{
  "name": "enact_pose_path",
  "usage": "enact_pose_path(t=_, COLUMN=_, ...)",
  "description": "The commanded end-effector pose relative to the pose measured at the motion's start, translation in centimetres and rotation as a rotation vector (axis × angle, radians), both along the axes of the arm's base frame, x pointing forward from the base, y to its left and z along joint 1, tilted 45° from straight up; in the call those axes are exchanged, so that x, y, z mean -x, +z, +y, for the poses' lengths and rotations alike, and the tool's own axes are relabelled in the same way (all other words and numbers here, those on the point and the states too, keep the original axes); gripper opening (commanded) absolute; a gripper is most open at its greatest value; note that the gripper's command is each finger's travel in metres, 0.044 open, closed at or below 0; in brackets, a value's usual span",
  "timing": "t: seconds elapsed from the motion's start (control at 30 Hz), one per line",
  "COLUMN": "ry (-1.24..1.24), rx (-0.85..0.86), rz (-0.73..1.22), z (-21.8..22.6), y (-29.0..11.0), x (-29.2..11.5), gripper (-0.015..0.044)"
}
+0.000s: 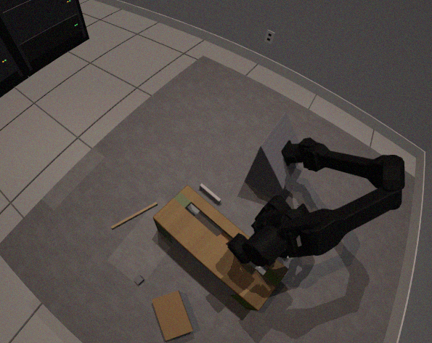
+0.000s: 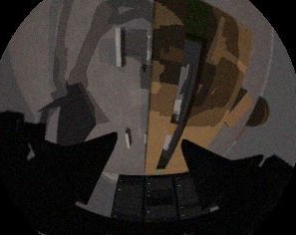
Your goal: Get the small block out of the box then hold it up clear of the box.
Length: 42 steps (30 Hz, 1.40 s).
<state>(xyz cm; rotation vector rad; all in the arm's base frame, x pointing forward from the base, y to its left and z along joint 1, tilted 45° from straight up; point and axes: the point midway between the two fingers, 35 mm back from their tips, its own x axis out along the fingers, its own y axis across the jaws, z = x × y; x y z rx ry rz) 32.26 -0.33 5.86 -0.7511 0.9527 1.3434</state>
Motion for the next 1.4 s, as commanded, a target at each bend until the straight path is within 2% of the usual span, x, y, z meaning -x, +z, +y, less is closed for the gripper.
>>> enact_pose_path(t=0.0, ry=0.065, rx=0.021, rz=-0.023, z=0.4, y=0.0, x=0.3, gripper=0.0400)
enact_pose_path(t=1.37, ry=0.065, rx=0.020, rz=-0.024, z=4.6, y=-4.0, x=0.5, gripper=0.0400)
